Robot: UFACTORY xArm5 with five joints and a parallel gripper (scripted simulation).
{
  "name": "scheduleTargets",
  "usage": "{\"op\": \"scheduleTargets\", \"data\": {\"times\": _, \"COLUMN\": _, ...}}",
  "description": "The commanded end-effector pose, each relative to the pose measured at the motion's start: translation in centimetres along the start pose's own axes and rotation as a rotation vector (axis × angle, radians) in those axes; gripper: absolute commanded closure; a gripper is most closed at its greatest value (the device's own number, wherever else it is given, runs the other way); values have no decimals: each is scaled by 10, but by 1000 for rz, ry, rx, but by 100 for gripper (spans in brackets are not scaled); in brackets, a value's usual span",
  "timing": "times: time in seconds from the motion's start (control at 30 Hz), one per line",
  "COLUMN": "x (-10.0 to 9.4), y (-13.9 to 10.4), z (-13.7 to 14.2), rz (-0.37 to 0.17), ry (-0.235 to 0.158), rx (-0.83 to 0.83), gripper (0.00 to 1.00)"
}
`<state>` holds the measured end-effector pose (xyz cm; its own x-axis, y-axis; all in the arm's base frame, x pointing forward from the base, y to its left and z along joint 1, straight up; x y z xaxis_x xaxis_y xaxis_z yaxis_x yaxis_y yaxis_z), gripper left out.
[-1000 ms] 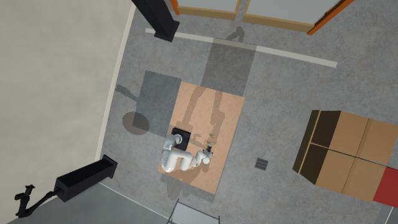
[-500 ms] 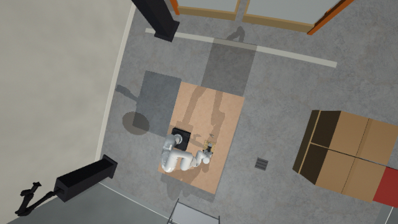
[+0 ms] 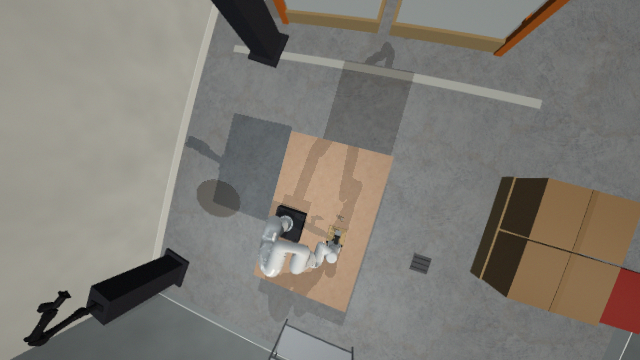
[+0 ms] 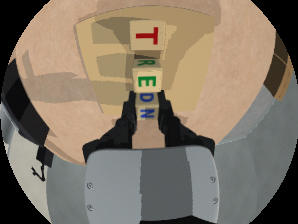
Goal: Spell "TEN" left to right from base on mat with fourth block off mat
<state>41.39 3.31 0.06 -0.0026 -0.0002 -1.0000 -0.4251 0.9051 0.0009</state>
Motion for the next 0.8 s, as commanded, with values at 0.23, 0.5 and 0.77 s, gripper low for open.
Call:
{"op": "scheduleTargets", "data": {"times": 0.23, "x": -1, "y": 0, "z": 1, "rz": -1, "ry": -3, "rx": 0, "gripper": 79}}
{"op": "scheduleTargets", "data": {"times": 0.5, "x": -1, "y": 0, "z": 1, "rz": -1, "ry": -3, "rx": 0, "gripper": 70}}
{"op": "scheduleTargets", "data": {"times": 0.77, "x": -1, "y": 0, "z": 1, "rz": -1, "ry": -3, "rx": 0, "gripper": 62}}
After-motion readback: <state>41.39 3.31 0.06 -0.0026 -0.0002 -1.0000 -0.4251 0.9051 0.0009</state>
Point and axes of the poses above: the point where the finger pads meet when closed, its own x axis out along the fingers, its own z axis across the jaws, y = z × x, the point moved 4 cm from there along -x, back along the fingers, and after that the axes turned 15 degrees about -x, right-handed, at the moved point
